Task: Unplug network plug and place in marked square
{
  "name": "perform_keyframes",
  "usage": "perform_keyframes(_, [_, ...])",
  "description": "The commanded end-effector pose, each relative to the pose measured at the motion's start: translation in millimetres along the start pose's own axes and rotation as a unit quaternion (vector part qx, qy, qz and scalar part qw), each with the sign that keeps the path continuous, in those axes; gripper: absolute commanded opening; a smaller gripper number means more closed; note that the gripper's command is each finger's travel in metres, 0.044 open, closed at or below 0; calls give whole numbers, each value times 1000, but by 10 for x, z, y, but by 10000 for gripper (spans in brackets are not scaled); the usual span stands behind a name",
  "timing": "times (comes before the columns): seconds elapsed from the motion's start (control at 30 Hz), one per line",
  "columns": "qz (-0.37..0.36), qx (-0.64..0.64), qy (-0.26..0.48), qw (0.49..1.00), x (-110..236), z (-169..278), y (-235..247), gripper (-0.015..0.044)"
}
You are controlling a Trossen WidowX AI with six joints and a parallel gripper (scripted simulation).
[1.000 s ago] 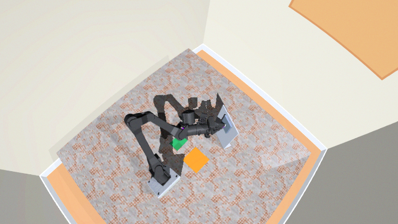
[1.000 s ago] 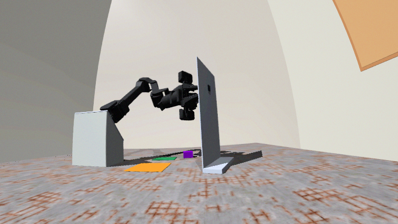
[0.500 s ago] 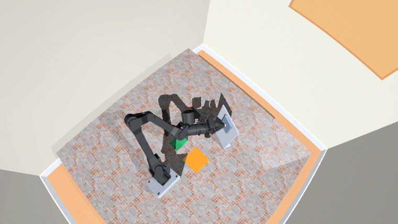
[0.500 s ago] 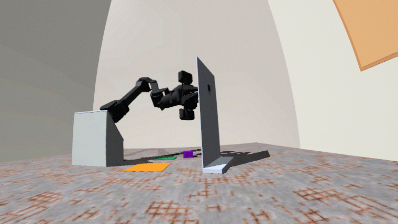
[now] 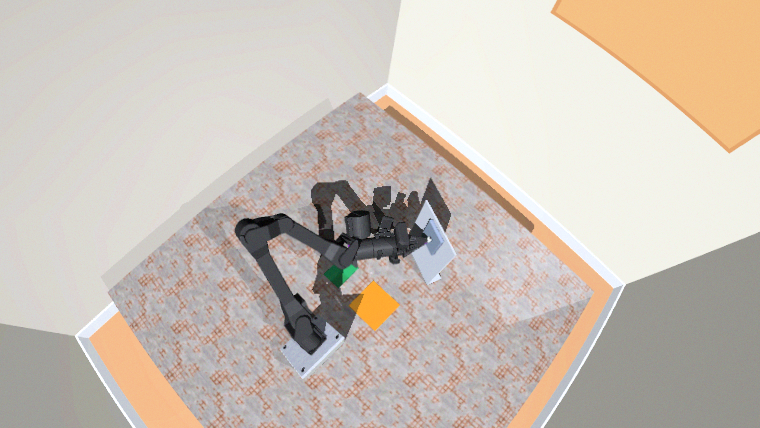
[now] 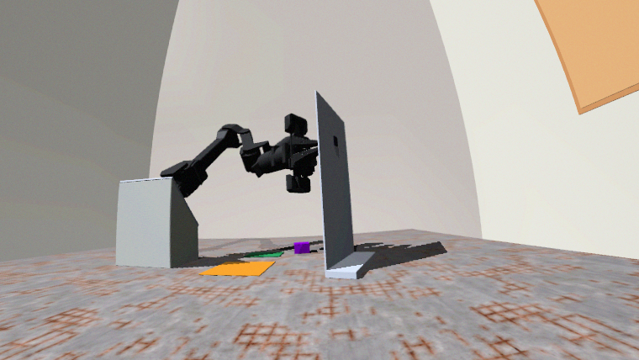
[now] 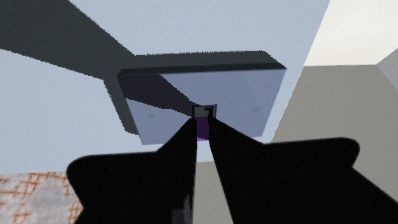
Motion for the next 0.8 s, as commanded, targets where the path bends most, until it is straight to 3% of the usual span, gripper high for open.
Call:
perform_keyframes(0.0, [-1, 3, 0, 1000, 25, 7, 1, 0])
perform_keyframes(0.77, [-1, 3, 0, 1000, 150, 36, -4, 0])
Point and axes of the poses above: the point midway between the two fingers, 35 mm back from their tips, its own x axis back along the fingers, its own y axis across the jaws, z = x × y, the point moved 3 cm from there along x, back along the fingers, and after that the axes turned 10 degrees about -x, right-handed, at the moved point
